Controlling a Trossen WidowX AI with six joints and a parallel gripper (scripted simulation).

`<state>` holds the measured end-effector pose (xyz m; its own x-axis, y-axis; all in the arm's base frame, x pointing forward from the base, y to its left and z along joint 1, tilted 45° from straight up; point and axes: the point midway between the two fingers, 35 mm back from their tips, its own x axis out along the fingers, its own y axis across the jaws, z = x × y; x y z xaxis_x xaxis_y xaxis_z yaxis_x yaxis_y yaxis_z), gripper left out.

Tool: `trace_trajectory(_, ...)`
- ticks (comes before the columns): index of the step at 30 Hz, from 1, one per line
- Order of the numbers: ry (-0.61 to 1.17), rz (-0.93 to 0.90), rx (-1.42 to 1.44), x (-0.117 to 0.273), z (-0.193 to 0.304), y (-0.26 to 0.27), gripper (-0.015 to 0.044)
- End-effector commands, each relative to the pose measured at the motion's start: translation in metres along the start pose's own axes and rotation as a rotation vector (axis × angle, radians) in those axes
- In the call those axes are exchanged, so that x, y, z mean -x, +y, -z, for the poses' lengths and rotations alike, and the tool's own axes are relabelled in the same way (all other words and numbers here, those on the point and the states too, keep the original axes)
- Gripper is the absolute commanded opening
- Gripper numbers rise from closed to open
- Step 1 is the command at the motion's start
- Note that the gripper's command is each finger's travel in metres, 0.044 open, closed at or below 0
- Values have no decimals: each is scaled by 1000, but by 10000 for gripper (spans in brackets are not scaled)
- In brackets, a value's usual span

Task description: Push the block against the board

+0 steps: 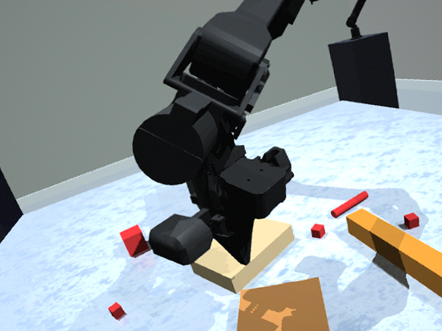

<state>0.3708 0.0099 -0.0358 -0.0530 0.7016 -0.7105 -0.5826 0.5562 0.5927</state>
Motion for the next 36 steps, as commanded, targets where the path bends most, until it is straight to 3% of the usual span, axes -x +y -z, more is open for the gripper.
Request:
trace_trajectory(1,6,-1,137,-1,6,-11,0)
trace_trajectory(15,6,-6,597,-2,21,-42,0)
trace_trajectory(21,6,-6,604,-6,21,-42,0)
trace_trajectory(26,4,-7,631,-58,21,-42,0)
trace_trajectory(36,4,-7,631,-58,19,-41,0)
